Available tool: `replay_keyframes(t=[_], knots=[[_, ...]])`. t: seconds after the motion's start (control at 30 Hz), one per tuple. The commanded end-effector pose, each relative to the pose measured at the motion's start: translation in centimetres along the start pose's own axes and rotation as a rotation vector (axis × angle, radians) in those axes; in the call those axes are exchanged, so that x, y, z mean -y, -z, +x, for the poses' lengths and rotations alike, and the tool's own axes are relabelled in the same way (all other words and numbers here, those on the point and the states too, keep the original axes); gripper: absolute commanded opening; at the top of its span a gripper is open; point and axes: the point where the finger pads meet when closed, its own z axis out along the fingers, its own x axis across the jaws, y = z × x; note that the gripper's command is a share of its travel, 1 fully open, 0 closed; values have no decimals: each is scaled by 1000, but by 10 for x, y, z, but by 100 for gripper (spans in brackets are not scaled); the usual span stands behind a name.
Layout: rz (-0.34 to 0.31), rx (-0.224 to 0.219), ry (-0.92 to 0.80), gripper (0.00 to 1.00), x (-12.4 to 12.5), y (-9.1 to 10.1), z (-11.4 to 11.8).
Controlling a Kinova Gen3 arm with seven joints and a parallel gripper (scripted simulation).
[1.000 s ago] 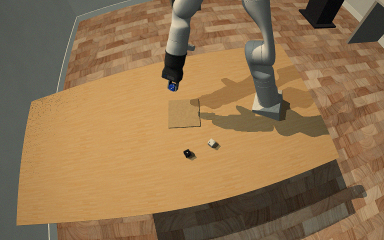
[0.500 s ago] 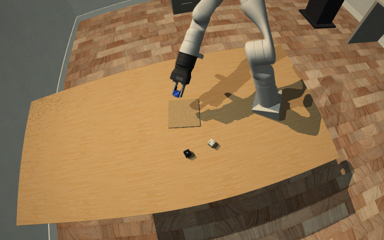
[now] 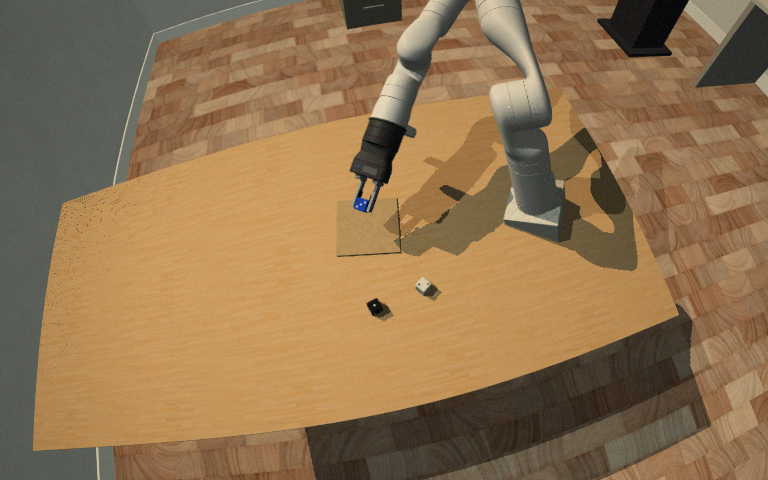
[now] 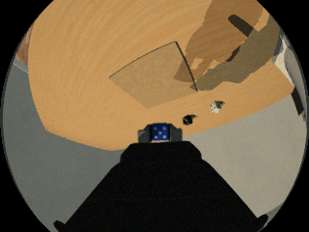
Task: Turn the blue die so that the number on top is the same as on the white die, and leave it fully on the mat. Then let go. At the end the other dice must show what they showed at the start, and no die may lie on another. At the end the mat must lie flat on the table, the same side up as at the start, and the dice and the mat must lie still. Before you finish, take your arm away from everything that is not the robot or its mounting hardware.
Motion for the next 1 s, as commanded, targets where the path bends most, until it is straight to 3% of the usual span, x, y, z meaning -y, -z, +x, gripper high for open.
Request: replay_keyframes(t=[0.0, 0.4, 0.97], knots=[[-21, -1, 7, 49, -3, -3, 2], [-21, -1, 7, 49, 3, -6, 2], [-21, -1, 7, 49, 44, -29, 1]])
